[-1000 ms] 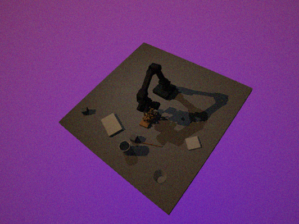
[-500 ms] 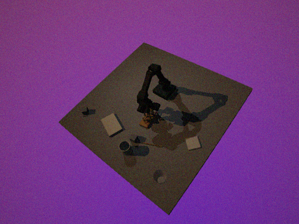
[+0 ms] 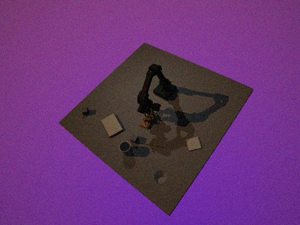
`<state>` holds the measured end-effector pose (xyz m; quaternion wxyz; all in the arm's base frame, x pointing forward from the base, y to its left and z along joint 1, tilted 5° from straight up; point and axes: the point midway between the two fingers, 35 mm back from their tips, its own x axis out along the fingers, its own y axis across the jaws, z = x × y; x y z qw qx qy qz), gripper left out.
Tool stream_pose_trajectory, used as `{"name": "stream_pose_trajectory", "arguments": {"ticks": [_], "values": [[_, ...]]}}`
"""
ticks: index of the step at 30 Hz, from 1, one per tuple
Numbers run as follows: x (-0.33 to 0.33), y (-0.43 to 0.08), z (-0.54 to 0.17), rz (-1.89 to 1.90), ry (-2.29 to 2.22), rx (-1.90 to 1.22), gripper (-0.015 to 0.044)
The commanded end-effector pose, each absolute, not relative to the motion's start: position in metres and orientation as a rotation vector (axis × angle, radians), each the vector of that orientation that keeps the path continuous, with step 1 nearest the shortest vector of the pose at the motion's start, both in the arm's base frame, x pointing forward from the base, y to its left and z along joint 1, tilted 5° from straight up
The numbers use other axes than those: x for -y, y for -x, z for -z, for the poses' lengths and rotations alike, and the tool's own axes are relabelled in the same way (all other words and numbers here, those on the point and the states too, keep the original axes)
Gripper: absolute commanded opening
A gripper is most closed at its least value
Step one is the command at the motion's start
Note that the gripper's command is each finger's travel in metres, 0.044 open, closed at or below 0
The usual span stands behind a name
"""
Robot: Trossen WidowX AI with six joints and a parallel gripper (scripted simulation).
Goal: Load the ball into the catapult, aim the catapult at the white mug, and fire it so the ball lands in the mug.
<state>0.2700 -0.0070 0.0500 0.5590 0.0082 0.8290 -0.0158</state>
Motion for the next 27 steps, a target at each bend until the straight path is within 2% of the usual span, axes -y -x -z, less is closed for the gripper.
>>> {"name": "stream_pose_trajectory", "arguments": {"ticks": [1, 7, 12, 27], "values": [[0.007, -0.272, -0.062, 0.037, -0.018, -1.935, 0.0289], [0.005, -0.269, -0.159, 0.035, -0.014, -1.771, 0.0440], [0.006, -0.290, -0.144, 0.035, -0.015, -1.733, 0.0440], [0.014, -0.441, -0.163, 0.053, -0.016, -1.207, 0.0440]]}}
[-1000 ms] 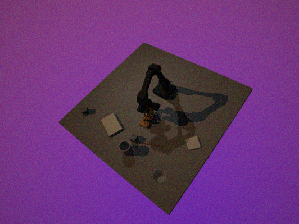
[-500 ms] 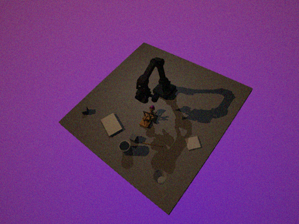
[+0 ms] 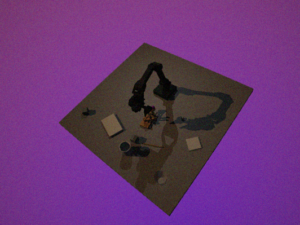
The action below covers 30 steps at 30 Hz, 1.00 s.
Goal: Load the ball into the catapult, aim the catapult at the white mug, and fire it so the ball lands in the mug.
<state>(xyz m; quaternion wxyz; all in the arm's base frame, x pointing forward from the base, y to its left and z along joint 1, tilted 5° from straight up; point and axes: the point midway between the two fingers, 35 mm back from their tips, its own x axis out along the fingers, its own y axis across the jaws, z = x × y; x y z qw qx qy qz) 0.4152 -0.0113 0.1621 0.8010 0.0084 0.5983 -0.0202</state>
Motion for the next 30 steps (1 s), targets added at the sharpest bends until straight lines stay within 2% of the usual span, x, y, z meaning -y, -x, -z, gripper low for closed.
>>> {"name": "stream_pose_trajectory", "arguments": {"ticks": [1, 13, 30], "values": [[0.015, -0.451, -0.167, 0.055, -0.016, -1.172, 0.0440], [0.023, -0.548, -0.216, 0.069, -0.017, -0.775, 0.0440], [0.023, -0.550, -0.217, 0.070, -0.017, -0.769, 0.0440]]}}
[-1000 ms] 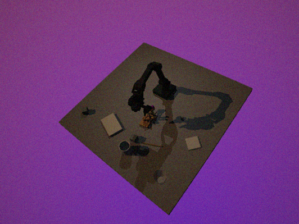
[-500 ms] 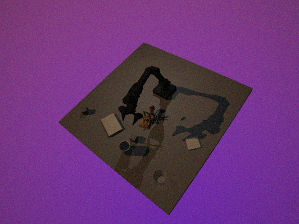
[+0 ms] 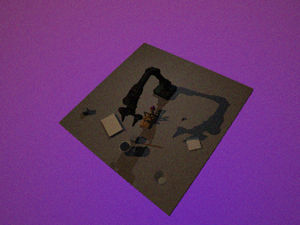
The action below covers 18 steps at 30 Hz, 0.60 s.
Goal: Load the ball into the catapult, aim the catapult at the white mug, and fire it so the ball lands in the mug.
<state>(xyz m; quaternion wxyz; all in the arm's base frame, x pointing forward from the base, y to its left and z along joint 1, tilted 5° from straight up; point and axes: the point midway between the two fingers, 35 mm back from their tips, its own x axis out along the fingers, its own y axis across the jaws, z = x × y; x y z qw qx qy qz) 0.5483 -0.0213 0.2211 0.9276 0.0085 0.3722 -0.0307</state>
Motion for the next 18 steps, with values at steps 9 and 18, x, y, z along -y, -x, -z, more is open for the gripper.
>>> {"name": "stream_pose_trajectory", "arguments": {"ticks": [9, 18], "values": [[0.0226, -0.5495, -0.2171, 0.070, -0.017, -0.769, 0.0282], [0.0226, -0.5495, -0.2171, 0.070, -0.017, -0.769, 0.0046]]}}
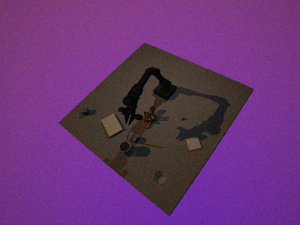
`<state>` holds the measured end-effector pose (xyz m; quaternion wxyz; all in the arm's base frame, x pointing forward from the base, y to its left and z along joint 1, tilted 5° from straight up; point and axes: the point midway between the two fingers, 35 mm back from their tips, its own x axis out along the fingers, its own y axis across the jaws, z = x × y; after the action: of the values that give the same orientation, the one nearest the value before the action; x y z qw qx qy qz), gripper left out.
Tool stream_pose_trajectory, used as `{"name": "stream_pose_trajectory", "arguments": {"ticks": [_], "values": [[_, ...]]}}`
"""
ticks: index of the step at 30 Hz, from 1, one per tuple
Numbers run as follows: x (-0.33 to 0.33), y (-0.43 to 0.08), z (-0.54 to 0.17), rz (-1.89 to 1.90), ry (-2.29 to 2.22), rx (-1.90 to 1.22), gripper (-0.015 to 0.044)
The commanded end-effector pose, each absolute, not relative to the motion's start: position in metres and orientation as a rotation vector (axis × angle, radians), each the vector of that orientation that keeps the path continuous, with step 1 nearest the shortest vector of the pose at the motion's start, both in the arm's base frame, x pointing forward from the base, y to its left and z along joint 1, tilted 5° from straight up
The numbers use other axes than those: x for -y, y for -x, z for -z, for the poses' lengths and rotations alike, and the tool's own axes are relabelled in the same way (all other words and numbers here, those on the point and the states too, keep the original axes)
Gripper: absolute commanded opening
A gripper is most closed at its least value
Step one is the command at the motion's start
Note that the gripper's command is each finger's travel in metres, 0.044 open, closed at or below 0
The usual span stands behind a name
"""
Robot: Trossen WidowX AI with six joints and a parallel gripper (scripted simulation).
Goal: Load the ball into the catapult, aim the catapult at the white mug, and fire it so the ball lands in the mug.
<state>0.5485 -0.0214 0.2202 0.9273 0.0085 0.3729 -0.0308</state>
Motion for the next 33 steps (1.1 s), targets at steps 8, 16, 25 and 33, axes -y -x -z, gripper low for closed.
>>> {"name": "stream_pose_trajectory", "arguments": {"ticks": [8, 16, 25, 33], "values": [[0.023, -0.550, -0.217, 0.070, -0.017, -0.769, 0.0000], [0.012, -0.540, -0.204, 0.054, 0.041, -0.828, 0.0000], [-0.015, -0.508, -0.167, -0.006, 0.228, -1.004, 0.0000], [-0.035, -0.474, -0.140, -0.077, 0.410, -1.153, 0.0000]]}}
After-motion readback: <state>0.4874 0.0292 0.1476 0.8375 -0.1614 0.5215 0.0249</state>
